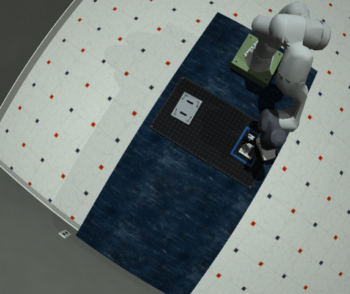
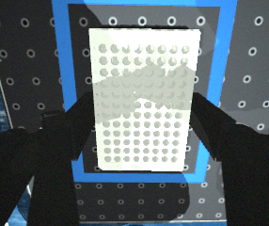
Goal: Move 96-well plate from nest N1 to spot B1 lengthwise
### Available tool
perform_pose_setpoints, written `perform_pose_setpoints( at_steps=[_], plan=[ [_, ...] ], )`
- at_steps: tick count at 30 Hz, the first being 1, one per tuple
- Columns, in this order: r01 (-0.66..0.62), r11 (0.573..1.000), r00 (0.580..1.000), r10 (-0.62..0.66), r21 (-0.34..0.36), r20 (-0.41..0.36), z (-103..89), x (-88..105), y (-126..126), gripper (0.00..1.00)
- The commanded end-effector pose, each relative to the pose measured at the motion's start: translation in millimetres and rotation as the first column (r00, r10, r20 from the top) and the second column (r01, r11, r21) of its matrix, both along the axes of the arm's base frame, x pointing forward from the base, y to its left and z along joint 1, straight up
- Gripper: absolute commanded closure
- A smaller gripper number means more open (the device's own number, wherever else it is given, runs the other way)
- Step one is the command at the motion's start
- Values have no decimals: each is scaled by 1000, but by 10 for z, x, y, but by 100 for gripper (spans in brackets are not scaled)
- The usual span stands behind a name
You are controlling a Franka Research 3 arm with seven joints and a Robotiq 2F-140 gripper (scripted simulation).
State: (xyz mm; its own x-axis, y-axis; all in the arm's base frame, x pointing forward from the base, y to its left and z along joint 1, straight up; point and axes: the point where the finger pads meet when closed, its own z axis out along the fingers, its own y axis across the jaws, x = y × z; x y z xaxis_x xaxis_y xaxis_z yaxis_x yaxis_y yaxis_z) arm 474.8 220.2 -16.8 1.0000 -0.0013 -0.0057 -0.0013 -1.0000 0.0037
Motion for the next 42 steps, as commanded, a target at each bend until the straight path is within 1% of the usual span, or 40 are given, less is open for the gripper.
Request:
perform_pose_setpoints(
  at_steps=[1, 42],
  plan=[
    [7, 1000, 1000, -7, 1, 1, -17, -2, 3, 40],
    [7, 1000, 1000, -7, 1, 1, -76, -11, -1, 40]
  ],
)
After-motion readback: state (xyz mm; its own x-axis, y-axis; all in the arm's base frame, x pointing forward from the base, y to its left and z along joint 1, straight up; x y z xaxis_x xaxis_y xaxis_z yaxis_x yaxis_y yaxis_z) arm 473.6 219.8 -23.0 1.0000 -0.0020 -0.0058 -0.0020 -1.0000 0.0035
